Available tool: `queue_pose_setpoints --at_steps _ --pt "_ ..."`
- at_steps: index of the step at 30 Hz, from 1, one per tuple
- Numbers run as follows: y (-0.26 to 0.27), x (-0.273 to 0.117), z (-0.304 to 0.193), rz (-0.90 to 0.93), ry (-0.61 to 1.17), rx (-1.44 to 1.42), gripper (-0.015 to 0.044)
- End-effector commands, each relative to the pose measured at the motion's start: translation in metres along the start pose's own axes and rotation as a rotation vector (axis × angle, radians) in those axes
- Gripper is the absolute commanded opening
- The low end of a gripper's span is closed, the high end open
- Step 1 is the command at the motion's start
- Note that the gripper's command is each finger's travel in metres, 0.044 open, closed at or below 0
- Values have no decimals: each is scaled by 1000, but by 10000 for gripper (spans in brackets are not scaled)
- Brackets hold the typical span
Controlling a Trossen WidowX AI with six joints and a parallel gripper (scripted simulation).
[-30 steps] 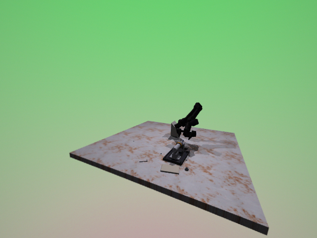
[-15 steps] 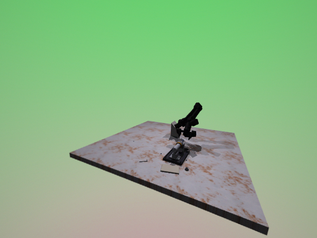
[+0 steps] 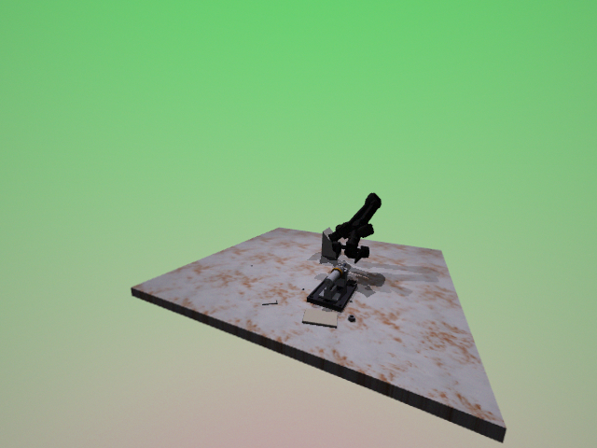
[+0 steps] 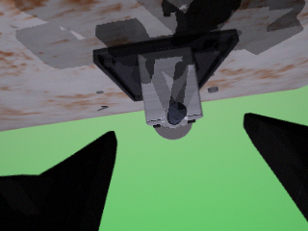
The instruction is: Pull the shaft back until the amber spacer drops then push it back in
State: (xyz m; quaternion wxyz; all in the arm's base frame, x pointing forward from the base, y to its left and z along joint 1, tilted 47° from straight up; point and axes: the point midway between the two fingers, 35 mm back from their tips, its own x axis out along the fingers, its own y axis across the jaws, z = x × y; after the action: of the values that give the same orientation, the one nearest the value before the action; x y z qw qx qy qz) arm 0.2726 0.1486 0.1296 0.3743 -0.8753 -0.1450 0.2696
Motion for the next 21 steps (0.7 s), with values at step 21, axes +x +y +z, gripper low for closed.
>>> queue_pose_setpoints --at_steps 21 --pt "-3 14 -1 -5 -1 -5 440"
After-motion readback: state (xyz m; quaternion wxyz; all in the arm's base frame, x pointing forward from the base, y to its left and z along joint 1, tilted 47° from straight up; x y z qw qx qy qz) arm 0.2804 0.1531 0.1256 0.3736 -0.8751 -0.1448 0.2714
